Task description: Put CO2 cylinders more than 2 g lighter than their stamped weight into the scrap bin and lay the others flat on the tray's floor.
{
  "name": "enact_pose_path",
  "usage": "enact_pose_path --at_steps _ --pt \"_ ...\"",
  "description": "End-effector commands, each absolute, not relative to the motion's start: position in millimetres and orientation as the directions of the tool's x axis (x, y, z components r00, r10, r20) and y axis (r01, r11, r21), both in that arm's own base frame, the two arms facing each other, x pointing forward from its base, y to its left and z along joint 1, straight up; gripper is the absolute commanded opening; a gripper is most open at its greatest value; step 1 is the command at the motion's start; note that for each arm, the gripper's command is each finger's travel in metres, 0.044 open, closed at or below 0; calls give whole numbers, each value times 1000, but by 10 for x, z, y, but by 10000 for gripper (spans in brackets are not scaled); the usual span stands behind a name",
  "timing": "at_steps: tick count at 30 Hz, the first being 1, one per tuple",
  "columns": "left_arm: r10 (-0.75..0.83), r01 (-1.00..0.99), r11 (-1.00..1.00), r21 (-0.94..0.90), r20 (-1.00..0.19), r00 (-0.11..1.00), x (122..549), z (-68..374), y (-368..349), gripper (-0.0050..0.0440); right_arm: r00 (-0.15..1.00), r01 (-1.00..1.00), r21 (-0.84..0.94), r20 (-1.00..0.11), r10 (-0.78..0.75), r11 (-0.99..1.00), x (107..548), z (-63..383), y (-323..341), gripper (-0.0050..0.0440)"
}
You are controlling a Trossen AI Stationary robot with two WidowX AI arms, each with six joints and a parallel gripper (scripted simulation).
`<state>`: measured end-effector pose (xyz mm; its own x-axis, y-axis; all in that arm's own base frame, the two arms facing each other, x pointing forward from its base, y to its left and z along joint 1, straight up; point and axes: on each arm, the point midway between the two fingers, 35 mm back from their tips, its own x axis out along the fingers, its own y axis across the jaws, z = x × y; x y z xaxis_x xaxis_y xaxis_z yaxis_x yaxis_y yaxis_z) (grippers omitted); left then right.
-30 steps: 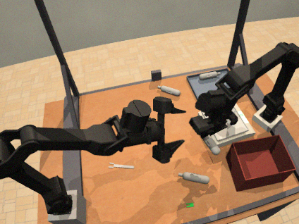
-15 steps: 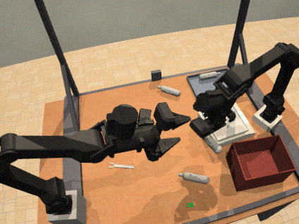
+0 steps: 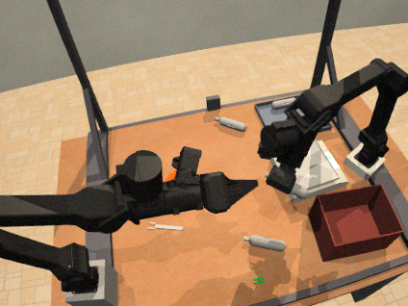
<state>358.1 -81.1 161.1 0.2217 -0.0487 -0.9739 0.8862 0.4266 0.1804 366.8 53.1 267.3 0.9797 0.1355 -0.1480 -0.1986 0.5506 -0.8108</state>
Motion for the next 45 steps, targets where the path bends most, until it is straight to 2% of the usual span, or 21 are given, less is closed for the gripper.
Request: enact_pose_path --at_steps 1,9,11,16,21,30,38,45 --pt "-47 793 594 139 -977 206 3624 1759 -843 -50 990 -139 -668 -90 106 731 3530 2864 384 440" --pt "-34 588 807 50 -991 131 3611 1767 -833 -50 998 -57 -367 -16 55 928 3343 3066 183 440" --pt "-34 588 807 50 -991 131 3611 1767 -833 -50 998 -57 -367 -16 55 928 3343 3066 183 440" --pt "-21 450 893 2 -999 46 3581 1652 -773 -50 999 -20 -163 28 25 986 3225 3178 76 440" --pt "-11 387 922 -2 -1000 22 3568 1645 -779 -50 998 -3 -25 56 5 1000 3143 3246 9 440" --pt "-6 386 922 -6 -1000 0 3551 1493 -729 -50 998 -1 4 61 1 1000 3134 3263 -5 440" --pt "-11 389 921 -3 -1000 18 3594 1534 -752 -50 998 0 0 64 0 1000 3146 3288 0 440" --pt "-14 389 921 -2 -1000 27 3574 1633 -787 -50 1000 -30 -51 -2 30 998 3191 3275 -3 440"
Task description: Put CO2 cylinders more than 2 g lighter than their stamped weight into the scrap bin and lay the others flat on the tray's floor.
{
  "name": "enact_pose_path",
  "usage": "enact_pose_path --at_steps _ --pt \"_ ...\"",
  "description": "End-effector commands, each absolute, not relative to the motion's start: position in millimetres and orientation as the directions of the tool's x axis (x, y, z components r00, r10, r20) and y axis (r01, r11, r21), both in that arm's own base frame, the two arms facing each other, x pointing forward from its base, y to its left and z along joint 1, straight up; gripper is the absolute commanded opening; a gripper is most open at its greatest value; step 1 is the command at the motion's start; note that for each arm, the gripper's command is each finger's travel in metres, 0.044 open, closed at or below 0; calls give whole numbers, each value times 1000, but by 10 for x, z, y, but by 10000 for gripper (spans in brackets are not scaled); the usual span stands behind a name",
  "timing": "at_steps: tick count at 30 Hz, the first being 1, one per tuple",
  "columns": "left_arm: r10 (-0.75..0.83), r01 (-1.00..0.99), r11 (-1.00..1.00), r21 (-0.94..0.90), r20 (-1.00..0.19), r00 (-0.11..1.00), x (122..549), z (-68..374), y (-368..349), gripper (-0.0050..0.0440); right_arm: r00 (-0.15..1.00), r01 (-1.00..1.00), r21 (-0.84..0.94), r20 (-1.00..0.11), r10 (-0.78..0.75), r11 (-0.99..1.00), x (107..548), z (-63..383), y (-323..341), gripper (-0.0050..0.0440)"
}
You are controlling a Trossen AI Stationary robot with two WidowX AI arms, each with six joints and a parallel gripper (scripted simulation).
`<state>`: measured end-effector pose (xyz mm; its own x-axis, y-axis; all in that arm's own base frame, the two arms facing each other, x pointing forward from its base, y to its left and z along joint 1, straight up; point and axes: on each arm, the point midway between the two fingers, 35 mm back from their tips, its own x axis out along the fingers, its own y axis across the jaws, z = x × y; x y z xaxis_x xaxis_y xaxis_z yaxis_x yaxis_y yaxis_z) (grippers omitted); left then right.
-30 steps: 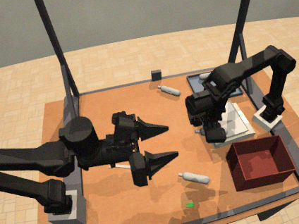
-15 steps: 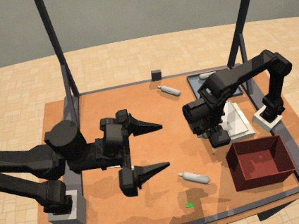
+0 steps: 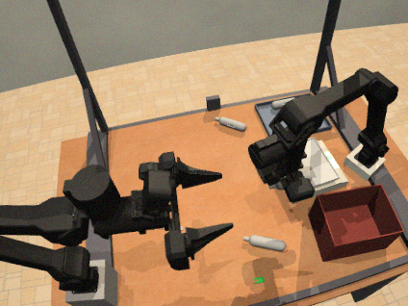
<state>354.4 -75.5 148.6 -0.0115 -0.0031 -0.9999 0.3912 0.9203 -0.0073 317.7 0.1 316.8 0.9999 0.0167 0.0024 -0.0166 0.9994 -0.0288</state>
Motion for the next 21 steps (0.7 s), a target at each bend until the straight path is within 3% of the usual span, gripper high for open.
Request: enact_pose_path --at_steps 1,3,8,21 --pt "-13 389 921 -2 -1000 27 3572 1640 -788 -50 998 -46 -69 -35 44 997 3201 3251 -2 440" --pt "-15 389 921 0 -999 35 3526 1683 -788 -50 991 -97 -118 -105 84 988 3221 3237 -2 440" --pt "-14 389 921 -2 -1000 27 3414 1635 -820 -50 974 -193 -202 -160 162 960 3240 3375 -5 440" --pt "-15 389 921 -5 -1000 24 2925 1512 -975 -50 890 -364 -194 -362 278 911 3104 3245 11 440"
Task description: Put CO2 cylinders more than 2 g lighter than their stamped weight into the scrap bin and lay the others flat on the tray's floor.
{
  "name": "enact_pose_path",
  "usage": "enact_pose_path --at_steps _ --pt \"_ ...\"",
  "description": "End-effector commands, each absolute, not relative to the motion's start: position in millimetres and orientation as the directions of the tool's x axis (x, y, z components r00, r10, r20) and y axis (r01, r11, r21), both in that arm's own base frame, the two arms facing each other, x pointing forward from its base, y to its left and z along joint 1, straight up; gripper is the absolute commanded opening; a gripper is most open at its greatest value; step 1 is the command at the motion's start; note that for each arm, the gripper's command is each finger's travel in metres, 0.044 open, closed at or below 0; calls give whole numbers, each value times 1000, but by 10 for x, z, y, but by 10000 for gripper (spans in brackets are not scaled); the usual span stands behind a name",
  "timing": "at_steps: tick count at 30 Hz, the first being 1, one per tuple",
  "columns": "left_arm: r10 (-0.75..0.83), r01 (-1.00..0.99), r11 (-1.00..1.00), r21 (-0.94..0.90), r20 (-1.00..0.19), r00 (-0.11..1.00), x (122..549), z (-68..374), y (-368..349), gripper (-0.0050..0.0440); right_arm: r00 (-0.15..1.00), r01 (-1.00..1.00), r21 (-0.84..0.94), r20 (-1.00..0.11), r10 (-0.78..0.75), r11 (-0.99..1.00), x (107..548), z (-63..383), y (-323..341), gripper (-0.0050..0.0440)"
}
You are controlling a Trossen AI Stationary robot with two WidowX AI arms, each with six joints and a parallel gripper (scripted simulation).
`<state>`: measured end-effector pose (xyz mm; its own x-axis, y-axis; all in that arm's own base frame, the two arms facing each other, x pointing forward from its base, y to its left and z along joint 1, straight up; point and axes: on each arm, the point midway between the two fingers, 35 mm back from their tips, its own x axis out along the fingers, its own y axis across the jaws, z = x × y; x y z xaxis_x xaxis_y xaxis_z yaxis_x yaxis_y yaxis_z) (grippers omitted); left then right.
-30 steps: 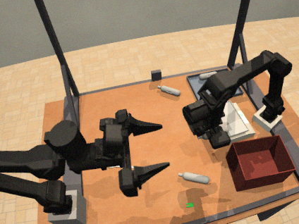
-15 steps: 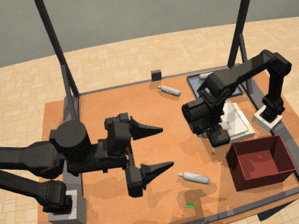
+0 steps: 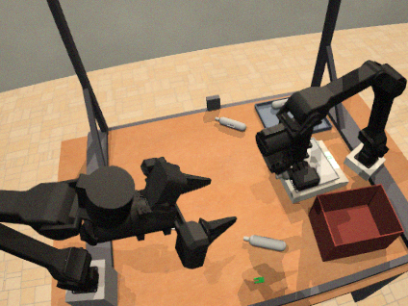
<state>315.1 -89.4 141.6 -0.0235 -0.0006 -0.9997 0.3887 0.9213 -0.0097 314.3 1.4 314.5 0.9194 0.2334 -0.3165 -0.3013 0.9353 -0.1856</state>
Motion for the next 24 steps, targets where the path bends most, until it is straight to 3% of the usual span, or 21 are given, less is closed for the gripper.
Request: enact_pose_path --at_steps 1,15,24 --pt "-15 389 921 -5 -1000 23 2866 1497 -994 -50 881 -379 -191 -375 290 906 3087 3244 14 440" --pt "-16 391 920 -9 -1000 13 2205 1320 -1198 -50 750 -496 -53 -530 397 867 2801 3074 87 440" --pt "-15 394 919 -9 -1000 12 2148 1283 -1215 -50 731 -476 -32 -570 375 879 3219 2719 365 440"
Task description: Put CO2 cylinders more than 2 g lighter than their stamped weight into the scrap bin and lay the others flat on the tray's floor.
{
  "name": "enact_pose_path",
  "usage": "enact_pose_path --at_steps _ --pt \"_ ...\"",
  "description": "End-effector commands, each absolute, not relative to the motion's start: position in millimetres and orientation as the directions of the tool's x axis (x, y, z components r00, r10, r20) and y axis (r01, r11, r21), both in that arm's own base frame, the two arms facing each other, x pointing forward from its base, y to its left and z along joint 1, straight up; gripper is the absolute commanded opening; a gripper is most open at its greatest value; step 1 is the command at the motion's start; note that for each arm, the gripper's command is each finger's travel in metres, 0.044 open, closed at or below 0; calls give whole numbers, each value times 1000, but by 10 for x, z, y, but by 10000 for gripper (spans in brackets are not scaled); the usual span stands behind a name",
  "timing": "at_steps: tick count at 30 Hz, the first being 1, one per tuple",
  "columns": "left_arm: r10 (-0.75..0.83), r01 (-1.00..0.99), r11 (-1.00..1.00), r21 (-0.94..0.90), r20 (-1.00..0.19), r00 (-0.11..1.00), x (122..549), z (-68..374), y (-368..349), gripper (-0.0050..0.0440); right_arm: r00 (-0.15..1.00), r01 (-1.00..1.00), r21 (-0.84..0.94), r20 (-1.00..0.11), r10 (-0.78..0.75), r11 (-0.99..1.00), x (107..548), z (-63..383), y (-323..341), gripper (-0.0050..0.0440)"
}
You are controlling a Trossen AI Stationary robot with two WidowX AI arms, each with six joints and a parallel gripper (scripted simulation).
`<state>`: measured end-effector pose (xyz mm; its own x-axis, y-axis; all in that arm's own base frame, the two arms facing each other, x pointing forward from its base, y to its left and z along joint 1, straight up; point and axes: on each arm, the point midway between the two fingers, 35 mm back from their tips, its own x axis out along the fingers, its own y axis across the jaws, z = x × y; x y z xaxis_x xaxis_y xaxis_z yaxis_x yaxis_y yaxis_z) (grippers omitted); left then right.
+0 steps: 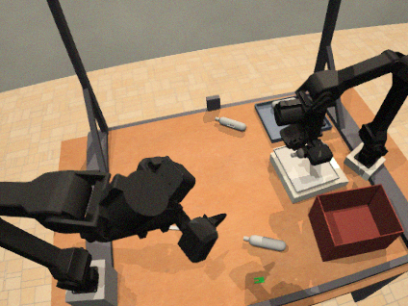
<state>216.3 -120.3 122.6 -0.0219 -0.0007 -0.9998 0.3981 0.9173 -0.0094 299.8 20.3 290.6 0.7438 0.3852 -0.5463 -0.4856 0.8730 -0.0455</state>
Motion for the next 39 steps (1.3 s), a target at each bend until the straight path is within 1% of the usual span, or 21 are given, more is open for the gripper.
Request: enact_pose_path --at_steps 1,4,6,12,14,19,28,39 --pt "-15 394 919 -9 -1000 12 2148 1268 -1216 -50 732 -471 -32 -571 371 882 3297 2664 441 440" --pt "-10 394 919 -8 -1000 3 2151 1184 -1216 -50 722 -455 -18 -593 357 890 3465 2450 703 440" --pt "-10 394 919 -8 -1000 3 2151 1184 -1216 -50 722 -455 -18 -593 357 890 3465 2450 703 440" --pt "-10 393 920 -8 -1000 3 2153 1089 -1213 -50 729 -423 -5 -596 337 906 3669 2101 1258 440" --pt "-10 393 920 -8 -1000 3 2153 1084 -1213 -50 739 -415 -3 -584 335 910 3701 2050 1393 440" --pt "-15 393 920 -9 -1000 11 2174 1106 -1224 -50 774 -406 1 -531 344 914 3776 2063 1592 440" --pt "-15 395 919 -9 -1000 11 2176 1111 -1222 -50 780 -405 1 -521 347 914 3791 2108 1601 440" --pt "-9 393 920 -7 -1000 3 2105 888 -1180 -50 785 -408 -1 -512 350 913 3785 2156 1590 440"
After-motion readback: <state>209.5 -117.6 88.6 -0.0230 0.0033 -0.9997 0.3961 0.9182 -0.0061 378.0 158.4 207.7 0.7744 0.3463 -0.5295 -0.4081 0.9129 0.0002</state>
